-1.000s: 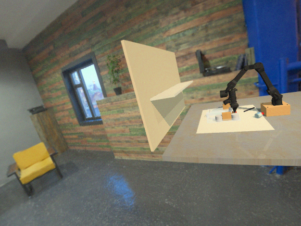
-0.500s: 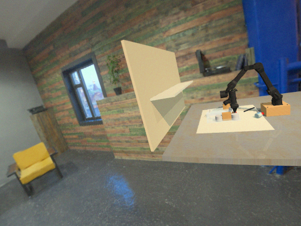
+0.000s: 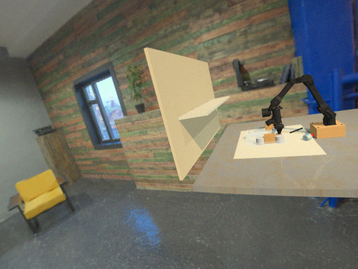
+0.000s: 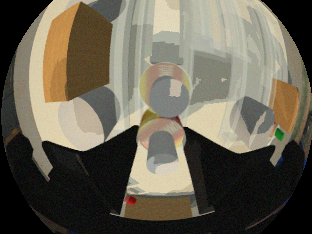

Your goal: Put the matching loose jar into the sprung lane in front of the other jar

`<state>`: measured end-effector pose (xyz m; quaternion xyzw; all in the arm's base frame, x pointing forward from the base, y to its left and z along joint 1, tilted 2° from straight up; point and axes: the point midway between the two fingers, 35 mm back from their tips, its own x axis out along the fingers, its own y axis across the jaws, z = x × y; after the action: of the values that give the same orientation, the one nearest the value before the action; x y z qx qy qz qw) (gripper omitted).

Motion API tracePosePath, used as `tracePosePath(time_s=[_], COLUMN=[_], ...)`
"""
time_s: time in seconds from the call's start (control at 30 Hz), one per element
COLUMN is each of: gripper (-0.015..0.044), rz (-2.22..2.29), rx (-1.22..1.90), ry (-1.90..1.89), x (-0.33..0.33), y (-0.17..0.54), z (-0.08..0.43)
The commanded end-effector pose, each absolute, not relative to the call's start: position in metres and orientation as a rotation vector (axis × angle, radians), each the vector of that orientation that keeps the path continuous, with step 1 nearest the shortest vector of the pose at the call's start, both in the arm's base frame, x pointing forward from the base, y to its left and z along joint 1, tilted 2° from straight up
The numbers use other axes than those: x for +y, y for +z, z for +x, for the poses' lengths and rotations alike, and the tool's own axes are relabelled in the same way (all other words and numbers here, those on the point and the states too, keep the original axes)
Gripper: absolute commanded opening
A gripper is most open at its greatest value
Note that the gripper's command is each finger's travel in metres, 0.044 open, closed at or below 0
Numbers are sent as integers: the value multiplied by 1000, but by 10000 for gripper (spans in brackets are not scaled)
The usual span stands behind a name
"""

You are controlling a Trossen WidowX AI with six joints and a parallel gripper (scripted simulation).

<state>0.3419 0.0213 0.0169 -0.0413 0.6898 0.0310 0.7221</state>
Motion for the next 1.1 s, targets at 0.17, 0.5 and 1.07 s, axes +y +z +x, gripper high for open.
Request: tracePosePath(time_s=[0.17, 0.5, 1.07], gripper=[0, 0, 0], rz=[-91, -91, -91], rx=[1503, 1503, 1504], ry=[64, 64, 64], x=[21, 21, 20], y=[16, 13, 10], z=[346, 346, 344])
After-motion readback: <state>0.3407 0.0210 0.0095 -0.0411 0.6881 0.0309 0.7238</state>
